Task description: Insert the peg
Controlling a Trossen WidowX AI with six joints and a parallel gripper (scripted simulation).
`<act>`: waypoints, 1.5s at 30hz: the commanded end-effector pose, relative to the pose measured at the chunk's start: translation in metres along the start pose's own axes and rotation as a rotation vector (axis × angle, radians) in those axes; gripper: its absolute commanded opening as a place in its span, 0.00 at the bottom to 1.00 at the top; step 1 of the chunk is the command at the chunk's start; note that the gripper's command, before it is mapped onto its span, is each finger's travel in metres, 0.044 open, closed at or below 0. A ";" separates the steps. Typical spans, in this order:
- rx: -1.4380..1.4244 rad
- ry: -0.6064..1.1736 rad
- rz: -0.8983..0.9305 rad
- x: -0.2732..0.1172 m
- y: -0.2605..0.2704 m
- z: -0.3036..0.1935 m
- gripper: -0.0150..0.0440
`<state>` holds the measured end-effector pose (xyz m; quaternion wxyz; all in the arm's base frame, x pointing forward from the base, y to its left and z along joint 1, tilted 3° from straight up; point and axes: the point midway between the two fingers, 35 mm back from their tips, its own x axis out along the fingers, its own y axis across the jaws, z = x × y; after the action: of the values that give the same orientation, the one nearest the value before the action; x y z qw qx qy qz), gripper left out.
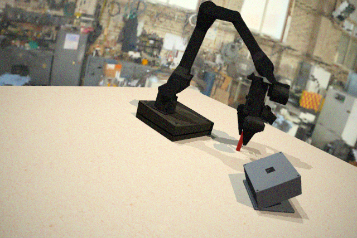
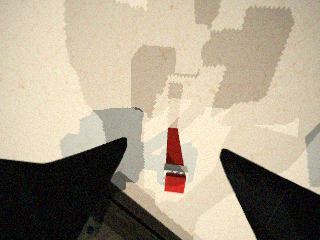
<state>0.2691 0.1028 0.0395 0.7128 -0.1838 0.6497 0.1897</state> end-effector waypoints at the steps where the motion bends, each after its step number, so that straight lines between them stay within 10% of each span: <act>1: 0.000 -0.001 0.000 0.000 0.000 0.000 0.91; 14: 0.000 -0.001 0.000 0.000 0.000 0.000 0.33; 45: -0.005 0.006 -0.004 -0.080 0.002 0.000 0.25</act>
<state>0.2620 0.1024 0.1095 0.7076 -0.1868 0.6539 0.1920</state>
